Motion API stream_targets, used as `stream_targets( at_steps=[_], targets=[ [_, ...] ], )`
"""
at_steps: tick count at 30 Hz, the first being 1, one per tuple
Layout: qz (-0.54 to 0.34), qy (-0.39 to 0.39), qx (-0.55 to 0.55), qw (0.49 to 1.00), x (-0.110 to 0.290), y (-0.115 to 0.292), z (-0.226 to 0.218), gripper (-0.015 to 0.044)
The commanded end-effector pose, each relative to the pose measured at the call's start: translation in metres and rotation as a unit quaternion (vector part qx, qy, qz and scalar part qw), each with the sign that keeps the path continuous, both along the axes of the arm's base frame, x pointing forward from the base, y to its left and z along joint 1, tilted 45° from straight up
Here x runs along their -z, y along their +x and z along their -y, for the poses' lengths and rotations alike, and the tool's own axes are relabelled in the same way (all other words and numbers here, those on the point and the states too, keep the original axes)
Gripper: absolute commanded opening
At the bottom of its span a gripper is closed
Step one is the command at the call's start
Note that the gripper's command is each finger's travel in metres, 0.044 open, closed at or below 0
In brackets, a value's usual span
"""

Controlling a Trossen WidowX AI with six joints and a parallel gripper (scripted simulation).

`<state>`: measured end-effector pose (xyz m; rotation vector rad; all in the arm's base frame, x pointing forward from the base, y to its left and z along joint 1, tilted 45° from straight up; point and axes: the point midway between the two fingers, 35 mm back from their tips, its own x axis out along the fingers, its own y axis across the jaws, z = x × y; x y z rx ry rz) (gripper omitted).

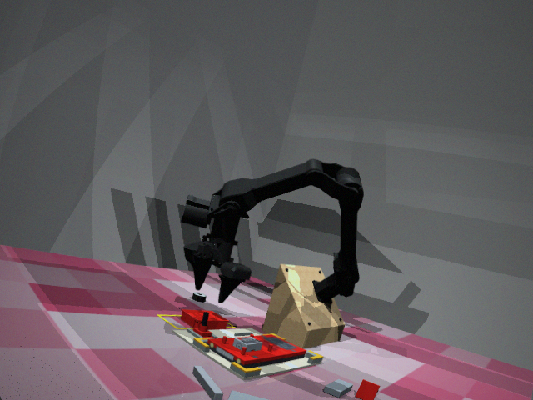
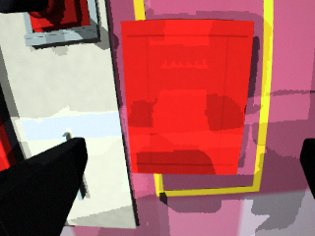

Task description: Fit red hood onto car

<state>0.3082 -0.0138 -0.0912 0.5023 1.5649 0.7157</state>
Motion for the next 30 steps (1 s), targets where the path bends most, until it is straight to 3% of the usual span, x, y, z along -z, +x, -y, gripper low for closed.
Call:
stream_targets(
  at_steps=[1, 30],
  targets=[
    [-0.002, 0.0, 0.002, 1.0, 0.002, -0.001, -0.002, 0.044],
    [-0.002, 0.001, 0.002, 1.0, 0.019, -0.004, -0.02, 0.044]
  ],
)
